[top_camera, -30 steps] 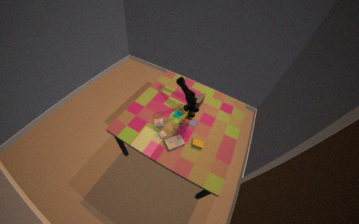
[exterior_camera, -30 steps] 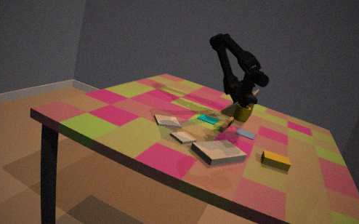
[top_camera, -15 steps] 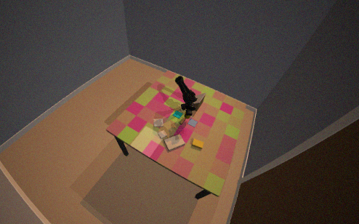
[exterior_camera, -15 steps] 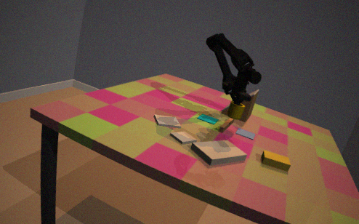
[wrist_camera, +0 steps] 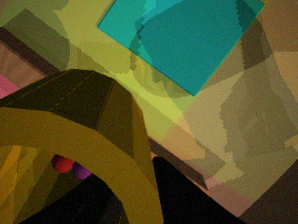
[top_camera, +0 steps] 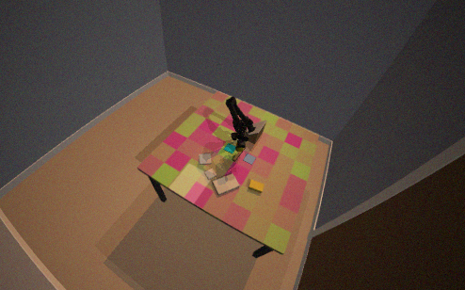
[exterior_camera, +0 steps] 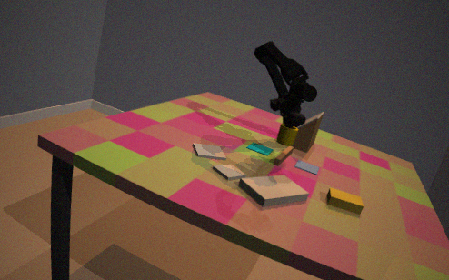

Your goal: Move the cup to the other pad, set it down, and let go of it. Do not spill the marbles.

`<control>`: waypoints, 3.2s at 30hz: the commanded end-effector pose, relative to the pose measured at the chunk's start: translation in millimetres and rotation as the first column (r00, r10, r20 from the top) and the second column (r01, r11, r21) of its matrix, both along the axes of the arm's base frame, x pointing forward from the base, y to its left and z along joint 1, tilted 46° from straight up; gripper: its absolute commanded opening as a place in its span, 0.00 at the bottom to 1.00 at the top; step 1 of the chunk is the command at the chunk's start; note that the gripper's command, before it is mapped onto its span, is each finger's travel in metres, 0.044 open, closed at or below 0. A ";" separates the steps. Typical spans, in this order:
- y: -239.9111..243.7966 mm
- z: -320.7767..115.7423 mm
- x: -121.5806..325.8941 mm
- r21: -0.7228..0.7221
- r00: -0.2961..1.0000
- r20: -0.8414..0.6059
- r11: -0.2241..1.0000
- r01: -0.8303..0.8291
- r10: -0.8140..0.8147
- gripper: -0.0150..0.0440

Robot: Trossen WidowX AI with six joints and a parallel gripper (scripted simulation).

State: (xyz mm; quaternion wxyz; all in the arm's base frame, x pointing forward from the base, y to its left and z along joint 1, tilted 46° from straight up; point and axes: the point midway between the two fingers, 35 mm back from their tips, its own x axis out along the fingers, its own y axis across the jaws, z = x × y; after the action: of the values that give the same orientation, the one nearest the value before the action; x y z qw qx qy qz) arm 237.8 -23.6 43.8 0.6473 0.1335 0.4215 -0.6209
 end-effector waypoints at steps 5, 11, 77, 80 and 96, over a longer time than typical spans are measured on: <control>-12.6 11.8 -5.5 -0.007 1.000 -0.010 1.000 -0.003 0.003 0.25; -21.4 21.0 -8.1 -0.007 1.000 -0.010 1.000 -0.003 0.003 0.25; -93.2 28.1 -30.7 -0.012 1.000 -0.010 1.000 -0.003 0.003 0.25; -95.7 26.0 -31.5 -0.012 1.000 -0.010 1.000 -0.003 0.003 0.25; -94.8 27.5 -29.4 -0.008 1.000 -0.003 1.000 0.000 0.000 0.30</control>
State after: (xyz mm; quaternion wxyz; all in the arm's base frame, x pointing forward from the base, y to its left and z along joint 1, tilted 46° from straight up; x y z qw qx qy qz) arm 208.3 -118.3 71.1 0.6474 0.1294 0.4202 -0.6226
